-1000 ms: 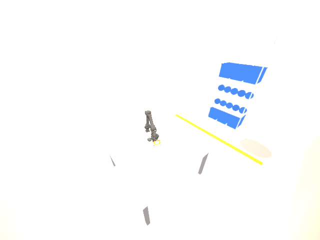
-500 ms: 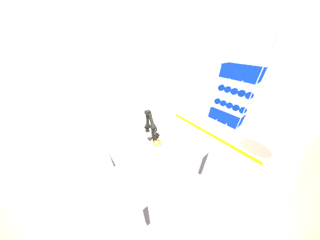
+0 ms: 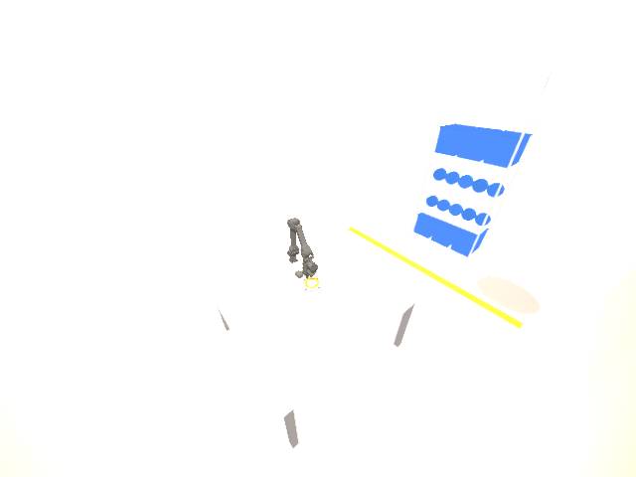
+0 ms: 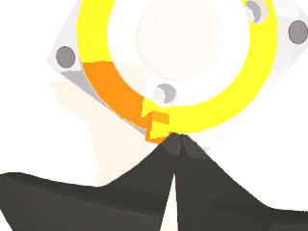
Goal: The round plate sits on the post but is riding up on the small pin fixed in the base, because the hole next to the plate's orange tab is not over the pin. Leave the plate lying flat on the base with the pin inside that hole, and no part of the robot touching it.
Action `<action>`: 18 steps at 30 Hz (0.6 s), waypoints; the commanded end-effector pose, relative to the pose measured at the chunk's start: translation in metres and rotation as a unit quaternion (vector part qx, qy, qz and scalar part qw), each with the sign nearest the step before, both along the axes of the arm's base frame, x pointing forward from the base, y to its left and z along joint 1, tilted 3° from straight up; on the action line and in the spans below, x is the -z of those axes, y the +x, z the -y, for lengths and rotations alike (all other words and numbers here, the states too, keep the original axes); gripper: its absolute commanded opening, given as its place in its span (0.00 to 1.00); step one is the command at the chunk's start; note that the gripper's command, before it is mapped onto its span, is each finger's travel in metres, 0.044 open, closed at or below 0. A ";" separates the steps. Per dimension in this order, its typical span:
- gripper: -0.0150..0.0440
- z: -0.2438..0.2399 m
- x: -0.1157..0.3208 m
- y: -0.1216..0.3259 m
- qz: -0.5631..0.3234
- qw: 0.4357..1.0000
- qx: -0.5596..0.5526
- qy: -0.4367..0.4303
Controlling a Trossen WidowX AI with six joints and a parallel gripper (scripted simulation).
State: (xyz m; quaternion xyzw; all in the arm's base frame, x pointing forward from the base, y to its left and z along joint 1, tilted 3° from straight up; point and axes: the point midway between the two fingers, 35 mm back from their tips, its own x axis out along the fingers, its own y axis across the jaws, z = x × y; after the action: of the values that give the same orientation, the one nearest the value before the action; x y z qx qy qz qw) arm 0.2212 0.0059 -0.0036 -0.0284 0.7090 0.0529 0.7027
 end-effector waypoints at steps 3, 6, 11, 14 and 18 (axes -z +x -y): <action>0.25 -0.008 0.000 -0.003 -0.002 1.000 0.000 0.003; 0.25 -0.010 0.000 -0.003 -0.002 1.000 0.000 0.004; 0.25 -0.013 0.000 -0.003 -0.002 1.000 0.000 0.004; 0.25 -0.014 -0.001 -0.003 -0.002 1.000 0.000 0.004; 0.25 -0.016 -0.001 -0.002 -0.002 1.000 0.000 0.004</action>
State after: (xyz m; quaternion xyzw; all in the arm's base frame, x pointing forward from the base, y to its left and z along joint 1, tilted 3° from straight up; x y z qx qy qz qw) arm 0.2189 0.0200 -0.0029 -0.0284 0.7095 0.0551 0.7020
